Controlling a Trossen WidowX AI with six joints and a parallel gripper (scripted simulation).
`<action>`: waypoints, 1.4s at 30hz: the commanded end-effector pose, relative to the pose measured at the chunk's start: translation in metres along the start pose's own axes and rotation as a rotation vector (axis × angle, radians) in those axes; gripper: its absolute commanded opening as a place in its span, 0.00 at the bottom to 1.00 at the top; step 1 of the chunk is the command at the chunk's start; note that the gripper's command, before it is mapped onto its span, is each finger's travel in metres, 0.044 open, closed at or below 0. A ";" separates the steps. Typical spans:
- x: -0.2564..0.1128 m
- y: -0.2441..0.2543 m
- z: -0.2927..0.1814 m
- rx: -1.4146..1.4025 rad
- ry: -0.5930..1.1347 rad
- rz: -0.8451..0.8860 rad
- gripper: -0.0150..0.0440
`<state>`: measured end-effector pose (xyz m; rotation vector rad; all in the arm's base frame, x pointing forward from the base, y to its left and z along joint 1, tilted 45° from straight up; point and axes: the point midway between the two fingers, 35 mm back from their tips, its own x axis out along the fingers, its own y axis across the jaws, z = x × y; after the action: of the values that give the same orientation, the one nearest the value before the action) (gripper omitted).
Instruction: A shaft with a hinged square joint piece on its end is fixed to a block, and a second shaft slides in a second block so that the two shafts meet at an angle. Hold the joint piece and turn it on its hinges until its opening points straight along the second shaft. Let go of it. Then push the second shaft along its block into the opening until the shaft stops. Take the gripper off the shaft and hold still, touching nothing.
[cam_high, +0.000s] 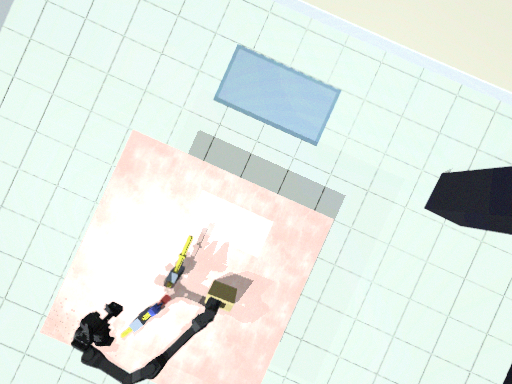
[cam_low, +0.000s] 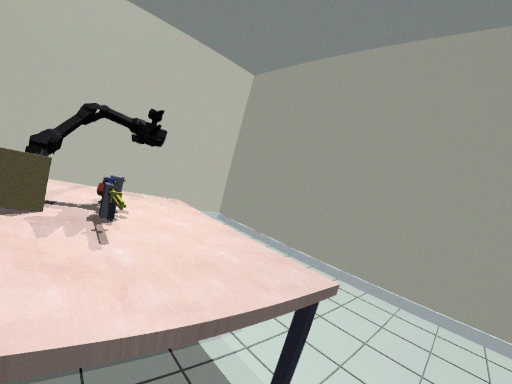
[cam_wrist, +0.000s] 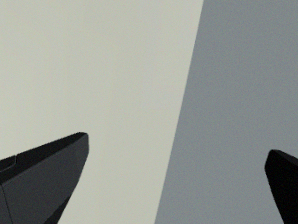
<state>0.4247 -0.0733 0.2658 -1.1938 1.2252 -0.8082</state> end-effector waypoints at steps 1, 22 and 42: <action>0.000 0.000 0.000 0.000 0.000 0.000 0.98; 0.000 0.100 -0.032 -0.038 -0.036 0.611 1.00; -0.056 0.177 -0.075 0.012 -0.047 1.279 1.00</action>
<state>0.3275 -0.0066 0.1187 -0.3223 1.5903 0.1117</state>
